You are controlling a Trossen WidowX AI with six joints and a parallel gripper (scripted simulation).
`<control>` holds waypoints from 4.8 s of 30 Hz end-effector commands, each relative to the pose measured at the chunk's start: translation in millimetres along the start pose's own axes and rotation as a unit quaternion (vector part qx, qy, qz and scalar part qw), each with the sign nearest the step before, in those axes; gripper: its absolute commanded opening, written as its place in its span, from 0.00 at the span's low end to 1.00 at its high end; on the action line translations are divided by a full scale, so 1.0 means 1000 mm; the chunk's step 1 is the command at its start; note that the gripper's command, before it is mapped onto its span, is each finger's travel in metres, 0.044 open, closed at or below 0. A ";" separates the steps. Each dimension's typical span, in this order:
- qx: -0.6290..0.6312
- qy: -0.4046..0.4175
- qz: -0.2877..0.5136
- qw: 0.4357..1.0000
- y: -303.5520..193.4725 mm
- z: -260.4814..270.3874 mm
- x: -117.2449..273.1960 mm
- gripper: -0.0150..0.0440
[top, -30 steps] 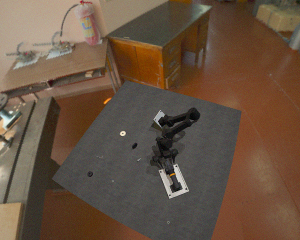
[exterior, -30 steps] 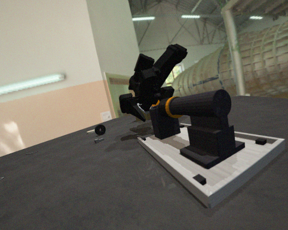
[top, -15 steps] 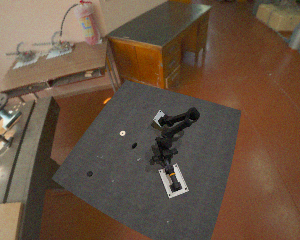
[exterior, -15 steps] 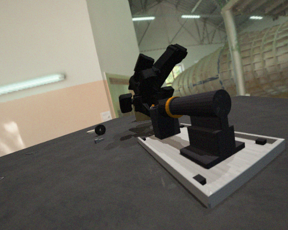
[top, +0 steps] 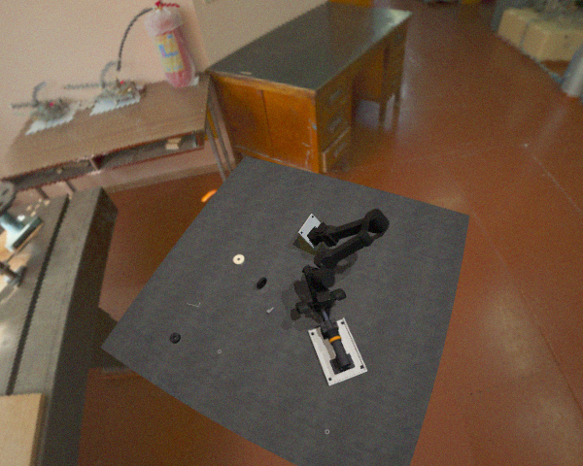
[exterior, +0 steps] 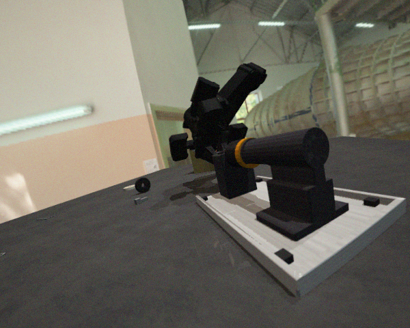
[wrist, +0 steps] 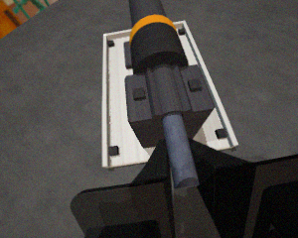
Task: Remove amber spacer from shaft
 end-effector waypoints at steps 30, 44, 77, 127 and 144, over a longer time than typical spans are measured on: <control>-0.002 0.000 0.001 1.000 -0.012 0.000 0.011 0.25; -0.002 0.000 0.001 1.000 -0.013 0.000 0.012 0.25; -0.002 0.000 0.001 1.000 -0.015 0.000 0.015 0.25; -0.002 0.000 0.001 1.000 -0.019 0.000 0.019 0.25; -0.002 0.000 0.001 1.000 -0.021 0.000 0.020 0.25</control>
Point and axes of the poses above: the point midway between the two fingers, 35 mm back from their tips, its own x axis back along the fingers, its own z axis across the jaws, y = z × x, the point moved 3 cm from there along x, back along the fingers
